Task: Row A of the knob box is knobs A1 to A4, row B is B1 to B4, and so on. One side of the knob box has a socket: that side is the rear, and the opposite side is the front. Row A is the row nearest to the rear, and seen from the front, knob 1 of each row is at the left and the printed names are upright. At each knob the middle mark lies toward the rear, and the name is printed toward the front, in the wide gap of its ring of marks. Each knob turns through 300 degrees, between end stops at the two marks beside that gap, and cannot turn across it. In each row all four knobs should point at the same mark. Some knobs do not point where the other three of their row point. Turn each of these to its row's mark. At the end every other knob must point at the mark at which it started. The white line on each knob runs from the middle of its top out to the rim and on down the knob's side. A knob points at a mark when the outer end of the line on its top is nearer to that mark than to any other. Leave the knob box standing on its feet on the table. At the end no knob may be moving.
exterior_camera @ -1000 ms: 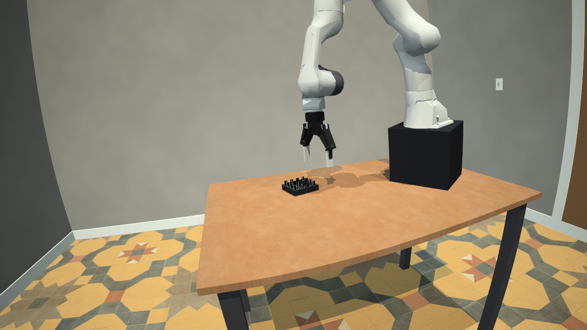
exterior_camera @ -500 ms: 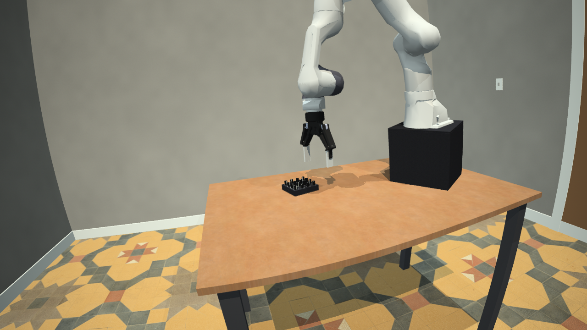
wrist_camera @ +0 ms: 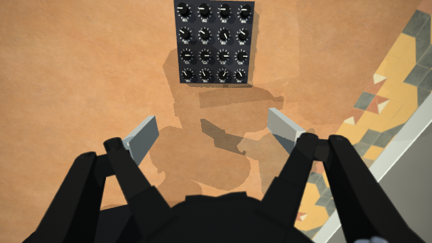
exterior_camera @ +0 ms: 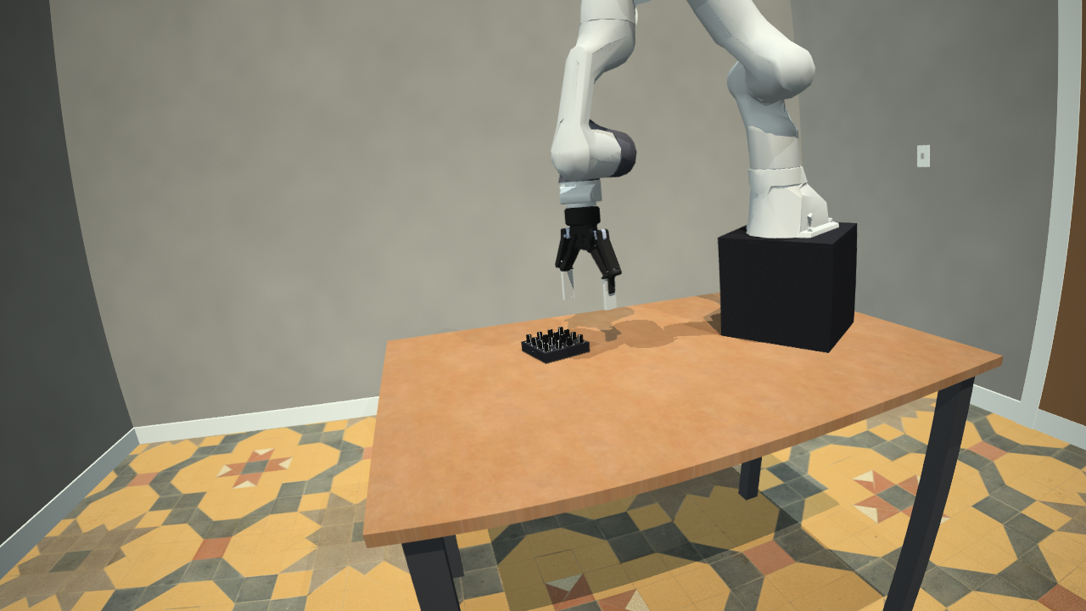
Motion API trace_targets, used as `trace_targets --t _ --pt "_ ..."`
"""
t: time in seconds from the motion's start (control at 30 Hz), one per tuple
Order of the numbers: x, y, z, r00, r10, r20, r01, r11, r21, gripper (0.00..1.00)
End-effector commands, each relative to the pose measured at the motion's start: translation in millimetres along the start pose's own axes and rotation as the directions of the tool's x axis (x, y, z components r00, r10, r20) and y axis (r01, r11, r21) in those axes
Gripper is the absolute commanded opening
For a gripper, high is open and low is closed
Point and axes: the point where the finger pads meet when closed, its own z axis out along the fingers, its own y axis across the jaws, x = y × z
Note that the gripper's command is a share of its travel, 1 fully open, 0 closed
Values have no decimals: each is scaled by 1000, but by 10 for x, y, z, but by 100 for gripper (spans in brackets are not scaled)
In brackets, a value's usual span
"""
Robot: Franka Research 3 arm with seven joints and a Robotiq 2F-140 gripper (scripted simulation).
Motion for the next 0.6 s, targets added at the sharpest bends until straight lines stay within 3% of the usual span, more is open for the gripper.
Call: trace_targets --t 0.0,0.17,0.3,0.57 --pt "8 7 -9 1000 -7 -2 7 1000 -3 100" --pt "16 10 -7 1000 15 -1 -15 1000 -2 100" --pt "80 32 7 983 185 4 -185 983 2 100" --pt "139 51 14 947 322 8 -322 947 3 100"
